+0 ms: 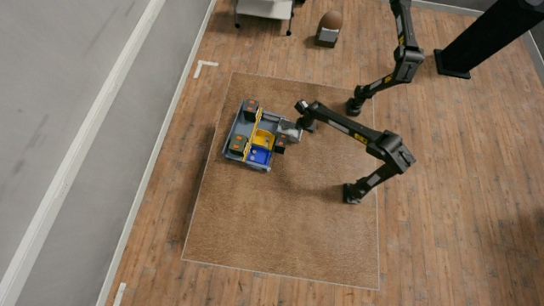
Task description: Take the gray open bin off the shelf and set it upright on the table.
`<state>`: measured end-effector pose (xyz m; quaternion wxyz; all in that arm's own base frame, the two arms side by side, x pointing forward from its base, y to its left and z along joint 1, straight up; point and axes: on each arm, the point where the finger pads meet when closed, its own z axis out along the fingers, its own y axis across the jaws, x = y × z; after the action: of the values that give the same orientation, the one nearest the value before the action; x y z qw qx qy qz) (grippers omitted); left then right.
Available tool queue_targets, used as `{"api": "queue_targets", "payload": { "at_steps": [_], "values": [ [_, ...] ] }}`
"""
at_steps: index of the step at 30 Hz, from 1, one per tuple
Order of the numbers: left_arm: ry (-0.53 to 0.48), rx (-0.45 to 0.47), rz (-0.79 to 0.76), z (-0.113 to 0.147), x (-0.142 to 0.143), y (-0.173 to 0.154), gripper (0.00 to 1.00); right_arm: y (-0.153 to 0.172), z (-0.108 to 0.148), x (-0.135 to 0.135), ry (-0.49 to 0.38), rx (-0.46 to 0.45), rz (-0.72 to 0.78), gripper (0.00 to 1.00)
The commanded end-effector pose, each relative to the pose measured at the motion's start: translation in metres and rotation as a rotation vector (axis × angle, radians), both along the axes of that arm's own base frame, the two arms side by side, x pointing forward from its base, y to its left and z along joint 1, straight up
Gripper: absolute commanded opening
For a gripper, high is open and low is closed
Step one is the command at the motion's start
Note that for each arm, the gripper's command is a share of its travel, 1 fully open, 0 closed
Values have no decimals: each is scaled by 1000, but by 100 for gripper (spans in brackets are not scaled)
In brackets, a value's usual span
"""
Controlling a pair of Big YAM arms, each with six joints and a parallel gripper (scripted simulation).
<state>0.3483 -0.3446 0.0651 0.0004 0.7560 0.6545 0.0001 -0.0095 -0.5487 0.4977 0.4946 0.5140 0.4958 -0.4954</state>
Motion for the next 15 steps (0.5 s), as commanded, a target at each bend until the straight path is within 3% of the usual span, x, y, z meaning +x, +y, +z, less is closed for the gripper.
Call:
{"api": "queue_targets", "payload": {
  "at_steps": [1,15],
  "values": [
    [-36,-33,15,23,17,-9,0,4,3,-4,18,-20,-6,100],
    [-32,-29,16,21,16,-8,0,4,3,-4,18,-20,-6,100]
  ]
}}
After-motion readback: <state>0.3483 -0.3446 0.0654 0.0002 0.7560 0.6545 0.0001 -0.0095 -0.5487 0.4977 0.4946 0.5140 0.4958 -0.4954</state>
